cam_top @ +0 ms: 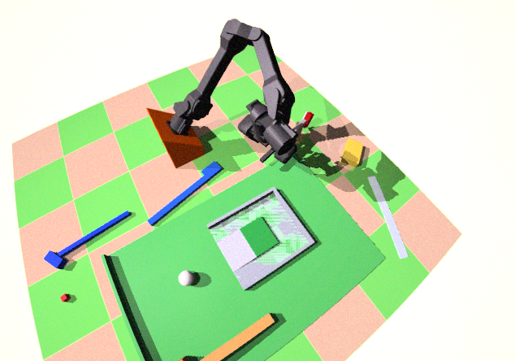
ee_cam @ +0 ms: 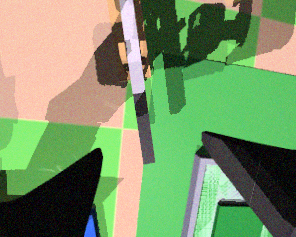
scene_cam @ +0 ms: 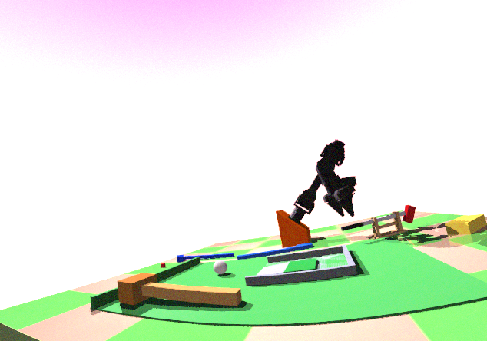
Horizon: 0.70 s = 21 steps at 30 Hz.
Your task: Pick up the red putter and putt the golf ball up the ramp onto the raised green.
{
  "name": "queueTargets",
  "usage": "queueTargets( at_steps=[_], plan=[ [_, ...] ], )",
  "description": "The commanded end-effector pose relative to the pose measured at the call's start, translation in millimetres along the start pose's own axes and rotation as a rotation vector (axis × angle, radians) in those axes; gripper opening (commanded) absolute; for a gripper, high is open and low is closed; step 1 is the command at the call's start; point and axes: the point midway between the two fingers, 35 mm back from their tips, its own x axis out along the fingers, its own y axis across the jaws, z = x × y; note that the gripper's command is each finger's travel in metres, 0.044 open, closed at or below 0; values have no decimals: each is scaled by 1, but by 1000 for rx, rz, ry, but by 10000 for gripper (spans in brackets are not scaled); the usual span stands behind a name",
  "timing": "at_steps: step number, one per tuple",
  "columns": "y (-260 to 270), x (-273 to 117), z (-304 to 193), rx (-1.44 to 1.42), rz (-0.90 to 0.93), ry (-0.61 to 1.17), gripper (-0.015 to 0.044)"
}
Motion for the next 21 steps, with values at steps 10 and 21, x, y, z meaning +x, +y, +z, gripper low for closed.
queueTargets(
  at_steps=[10, 21],
  plan=[
    [4, 25, 1, -2, 14, -20, 440],
    [4, 48, -4, -2, 14, -21, 440]
  ],
)
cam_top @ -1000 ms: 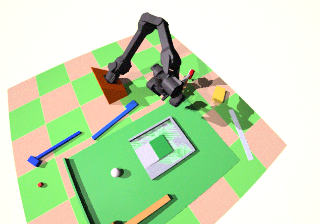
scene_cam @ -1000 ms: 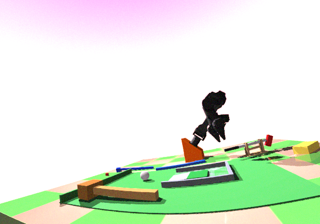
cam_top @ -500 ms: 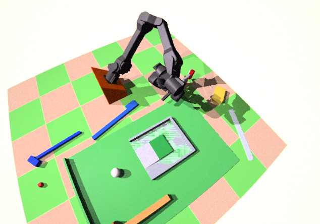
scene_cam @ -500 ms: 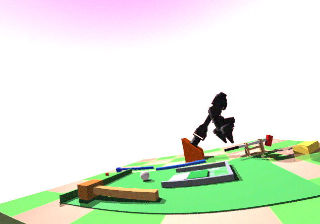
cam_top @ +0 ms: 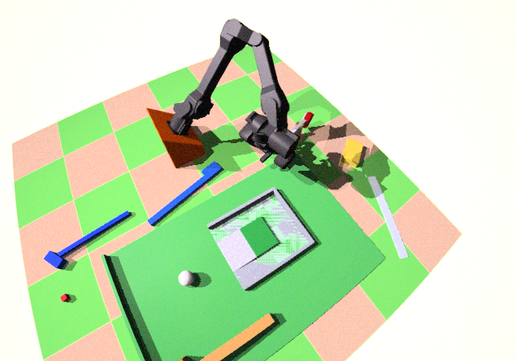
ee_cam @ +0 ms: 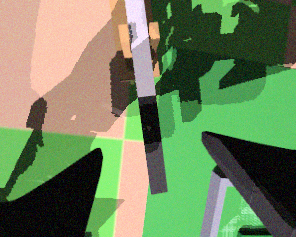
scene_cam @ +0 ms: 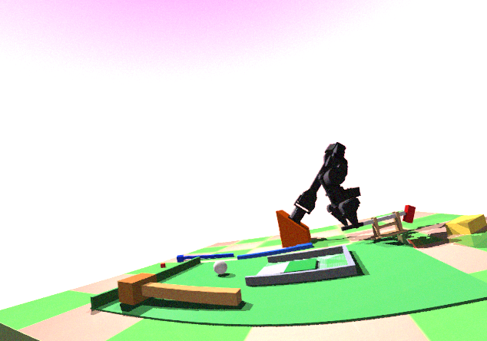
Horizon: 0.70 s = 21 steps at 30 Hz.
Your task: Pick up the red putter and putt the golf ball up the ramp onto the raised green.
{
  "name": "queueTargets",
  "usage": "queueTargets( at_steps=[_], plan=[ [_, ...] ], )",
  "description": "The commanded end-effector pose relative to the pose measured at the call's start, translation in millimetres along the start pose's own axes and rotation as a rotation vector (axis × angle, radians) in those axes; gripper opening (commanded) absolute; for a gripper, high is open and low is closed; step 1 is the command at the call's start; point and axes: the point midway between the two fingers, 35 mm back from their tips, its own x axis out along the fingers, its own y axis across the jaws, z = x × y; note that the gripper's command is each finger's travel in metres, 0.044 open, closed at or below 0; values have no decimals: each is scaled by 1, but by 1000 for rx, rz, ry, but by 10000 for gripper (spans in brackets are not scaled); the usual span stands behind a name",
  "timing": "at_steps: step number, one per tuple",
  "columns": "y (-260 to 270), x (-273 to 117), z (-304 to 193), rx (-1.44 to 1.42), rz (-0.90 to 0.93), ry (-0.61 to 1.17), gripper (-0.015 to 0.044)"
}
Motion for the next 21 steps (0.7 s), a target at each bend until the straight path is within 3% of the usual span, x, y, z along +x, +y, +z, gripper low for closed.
queueTargets(
  at_steps=[1, 21],
  plan=[
    [1, 7, -2, 7, 1, 0, 440],
    [1, 29, -8, 7, 0, -1, 440]
  ],
)
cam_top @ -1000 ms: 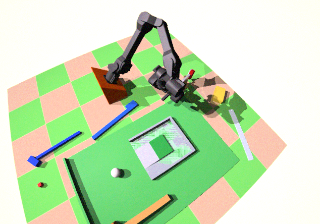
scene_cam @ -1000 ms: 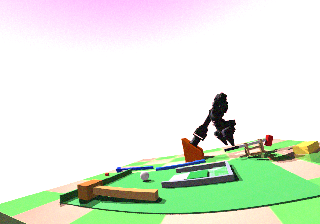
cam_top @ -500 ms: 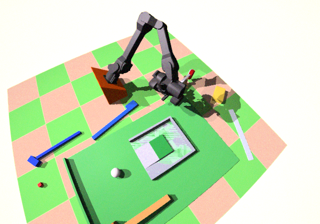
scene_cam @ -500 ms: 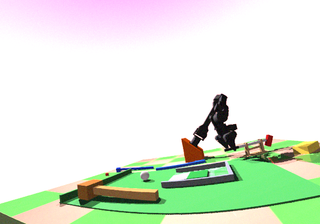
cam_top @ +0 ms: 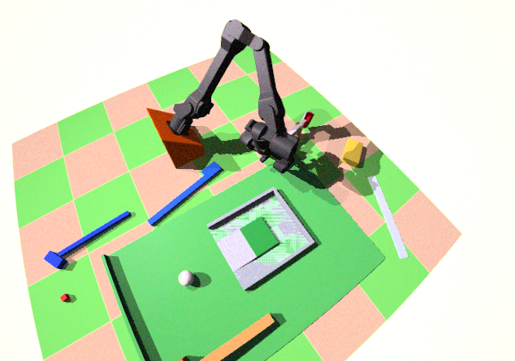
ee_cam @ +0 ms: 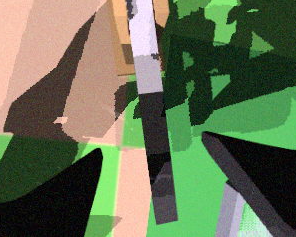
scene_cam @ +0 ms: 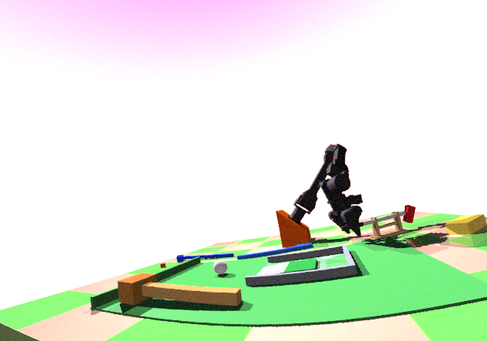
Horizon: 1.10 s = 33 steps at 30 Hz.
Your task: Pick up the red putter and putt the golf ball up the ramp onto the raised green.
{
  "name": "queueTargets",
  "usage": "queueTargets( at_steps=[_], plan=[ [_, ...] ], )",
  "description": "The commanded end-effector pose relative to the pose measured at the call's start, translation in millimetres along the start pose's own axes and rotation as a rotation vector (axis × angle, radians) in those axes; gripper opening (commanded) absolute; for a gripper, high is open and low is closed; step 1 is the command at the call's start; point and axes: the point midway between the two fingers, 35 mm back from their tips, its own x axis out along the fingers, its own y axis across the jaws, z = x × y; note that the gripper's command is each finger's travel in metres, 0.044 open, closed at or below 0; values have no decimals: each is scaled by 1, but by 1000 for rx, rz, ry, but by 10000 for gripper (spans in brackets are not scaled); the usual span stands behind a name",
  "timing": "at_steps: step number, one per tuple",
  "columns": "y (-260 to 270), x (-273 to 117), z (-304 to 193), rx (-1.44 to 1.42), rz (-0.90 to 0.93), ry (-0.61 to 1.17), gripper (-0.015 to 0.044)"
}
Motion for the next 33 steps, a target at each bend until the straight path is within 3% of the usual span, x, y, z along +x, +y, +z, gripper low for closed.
queueTargets(
  at_steps=[1, 17, 25, 33],
  plan=[
    [1, 3, -2, 7, 1, 6, 440],
    [0, 1, 0, 0, 0, 0, 20],
    [-1, -3, 0, 0, 1, 3, 0],
    [-4, -35, 4, 0, 4, 16, 0]
  ],
)
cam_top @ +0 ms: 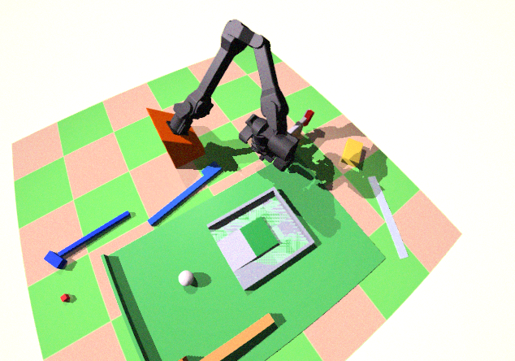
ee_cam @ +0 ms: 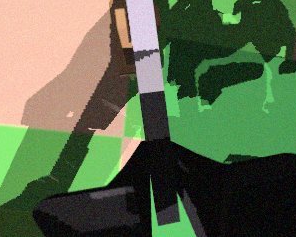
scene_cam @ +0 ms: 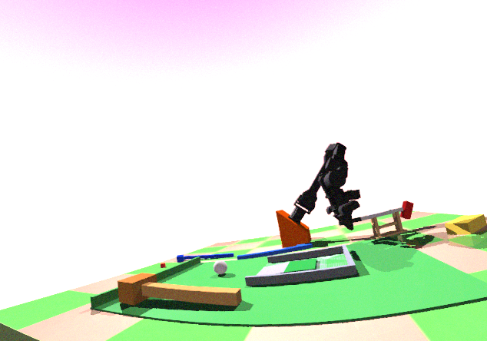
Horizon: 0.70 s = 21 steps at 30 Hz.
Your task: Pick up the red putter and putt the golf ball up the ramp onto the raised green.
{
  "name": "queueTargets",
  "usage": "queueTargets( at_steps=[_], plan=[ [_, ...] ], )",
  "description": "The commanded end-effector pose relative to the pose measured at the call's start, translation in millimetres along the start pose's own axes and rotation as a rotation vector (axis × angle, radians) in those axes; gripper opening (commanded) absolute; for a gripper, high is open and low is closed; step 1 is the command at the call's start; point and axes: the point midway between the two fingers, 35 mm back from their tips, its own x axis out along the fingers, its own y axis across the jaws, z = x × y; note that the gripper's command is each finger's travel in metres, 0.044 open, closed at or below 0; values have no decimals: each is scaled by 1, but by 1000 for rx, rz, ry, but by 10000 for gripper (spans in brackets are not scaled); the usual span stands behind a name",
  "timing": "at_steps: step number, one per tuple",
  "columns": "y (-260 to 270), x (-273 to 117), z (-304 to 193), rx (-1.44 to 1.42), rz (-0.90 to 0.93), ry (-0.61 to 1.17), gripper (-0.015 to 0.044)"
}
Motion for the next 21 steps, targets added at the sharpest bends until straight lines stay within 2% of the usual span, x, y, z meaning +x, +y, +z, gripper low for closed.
queueTargets(
  at_steps=[1, 13, 21],
  plan=[
    [-3, -20, 5, -6, -6, -1, 0],
    [1, -73, 22, -4, -8, -12, 0],
    [-3, -72, 11, 36, -9, 13, 0]
  ],
)
